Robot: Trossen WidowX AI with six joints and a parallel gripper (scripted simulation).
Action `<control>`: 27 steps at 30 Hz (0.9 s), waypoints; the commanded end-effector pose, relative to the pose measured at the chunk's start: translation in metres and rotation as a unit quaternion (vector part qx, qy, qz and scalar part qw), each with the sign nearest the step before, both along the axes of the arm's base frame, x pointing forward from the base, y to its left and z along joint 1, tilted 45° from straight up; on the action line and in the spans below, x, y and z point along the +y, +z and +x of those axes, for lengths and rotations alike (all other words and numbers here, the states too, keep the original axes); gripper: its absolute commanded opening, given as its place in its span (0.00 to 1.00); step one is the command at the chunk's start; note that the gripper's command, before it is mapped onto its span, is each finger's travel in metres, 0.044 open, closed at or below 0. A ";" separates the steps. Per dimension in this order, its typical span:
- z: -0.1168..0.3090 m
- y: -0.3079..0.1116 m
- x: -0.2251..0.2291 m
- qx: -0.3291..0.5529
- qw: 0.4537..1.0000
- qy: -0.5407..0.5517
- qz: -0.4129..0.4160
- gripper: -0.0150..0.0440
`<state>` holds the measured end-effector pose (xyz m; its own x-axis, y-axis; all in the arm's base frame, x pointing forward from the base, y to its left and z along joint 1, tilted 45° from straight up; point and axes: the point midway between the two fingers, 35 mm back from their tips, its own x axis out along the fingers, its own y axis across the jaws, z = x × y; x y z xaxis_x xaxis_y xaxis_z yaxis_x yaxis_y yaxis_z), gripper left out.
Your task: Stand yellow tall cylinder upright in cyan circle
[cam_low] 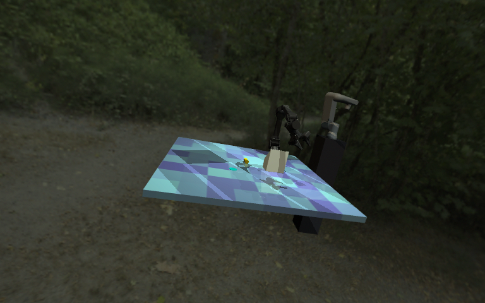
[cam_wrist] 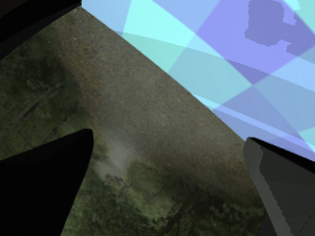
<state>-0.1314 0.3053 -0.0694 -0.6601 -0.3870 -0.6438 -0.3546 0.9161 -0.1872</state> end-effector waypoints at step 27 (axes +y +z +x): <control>0.343 0.128 -0.217 -0.550 0.704 -0.412 -0.178 0.78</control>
